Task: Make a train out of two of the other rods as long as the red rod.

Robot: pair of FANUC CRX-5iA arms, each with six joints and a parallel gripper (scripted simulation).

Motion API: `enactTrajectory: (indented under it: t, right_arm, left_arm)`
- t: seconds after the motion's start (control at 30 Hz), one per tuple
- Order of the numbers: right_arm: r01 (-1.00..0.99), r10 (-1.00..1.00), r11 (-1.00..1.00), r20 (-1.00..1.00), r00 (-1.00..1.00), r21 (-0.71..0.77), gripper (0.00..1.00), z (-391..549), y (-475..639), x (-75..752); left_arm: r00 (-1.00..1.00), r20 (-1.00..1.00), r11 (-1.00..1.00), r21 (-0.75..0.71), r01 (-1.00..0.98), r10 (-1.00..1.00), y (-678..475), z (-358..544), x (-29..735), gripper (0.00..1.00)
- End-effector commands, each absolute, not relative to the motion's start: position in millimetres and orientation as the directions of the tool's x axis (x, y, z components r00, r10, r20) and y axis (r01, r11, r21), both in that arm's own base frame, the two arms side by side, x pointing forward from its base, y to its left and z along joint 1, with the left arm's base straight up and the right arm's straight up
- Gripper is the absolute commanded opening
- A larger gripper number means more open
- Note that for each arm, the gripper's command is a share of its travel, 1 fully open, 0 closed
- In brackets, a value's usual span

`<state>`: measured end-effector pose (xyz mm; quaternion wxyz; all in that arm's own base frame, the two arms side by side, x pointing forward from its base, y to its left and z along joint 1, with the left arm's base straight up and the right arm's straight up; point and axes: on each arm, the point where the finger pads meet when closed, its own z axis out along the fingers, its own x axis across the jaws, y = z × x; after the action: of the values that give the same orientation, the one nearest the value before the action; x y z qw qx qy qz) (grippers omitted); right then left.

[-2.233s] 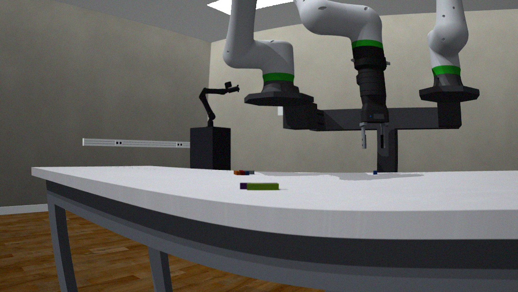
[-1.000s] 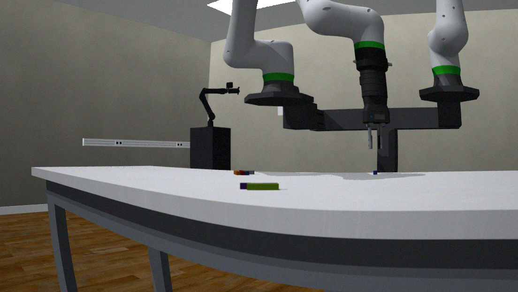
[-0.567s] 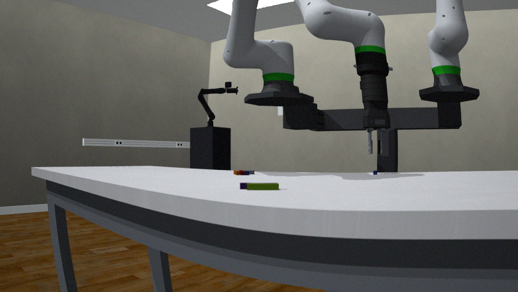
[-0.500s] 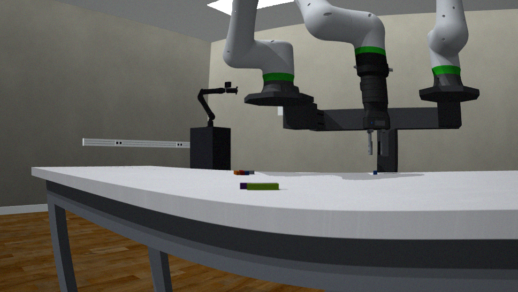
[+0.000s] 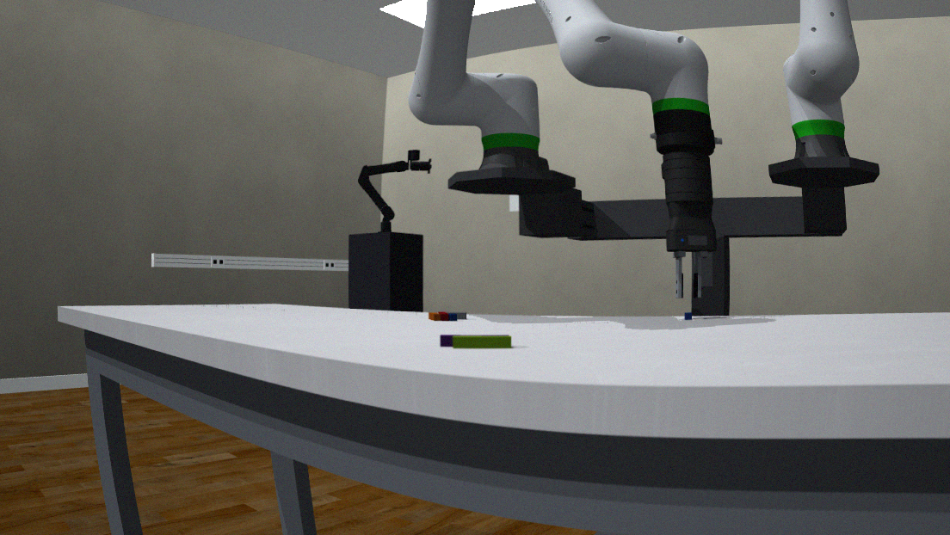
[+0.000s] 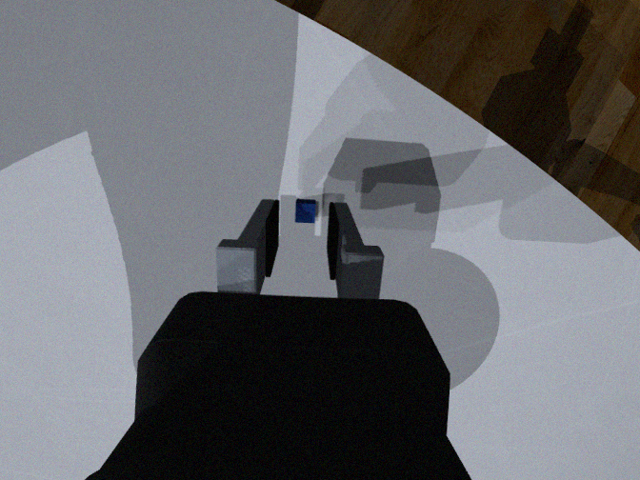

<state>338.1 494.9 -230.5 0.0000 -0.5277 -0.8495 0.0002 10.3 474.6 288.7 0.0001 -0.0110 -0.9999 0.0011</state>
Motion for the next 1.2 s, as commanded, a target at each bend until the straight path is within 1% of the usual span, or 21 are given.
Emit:
enactTrajectory:
  t: [0.0,1.17]
  right_arm:
    - [0.897,0.897,0.443,0.001,-0.443,0.001,0.54,-233.8,495.7,338.6]
    - [0.897,0.897,0.443,0.001,-0.443,0.001,0.54,-243.3,495.9,338.4]
  left_arm:
    - [-1.0,0.0,1.0,0.0,0.022,0.022,474.9,289.7,10.4,1.0]
    - [-1.0,0.0,1.0,0.0,0.022,0.022,474.9,289.7,10.4,1.0]
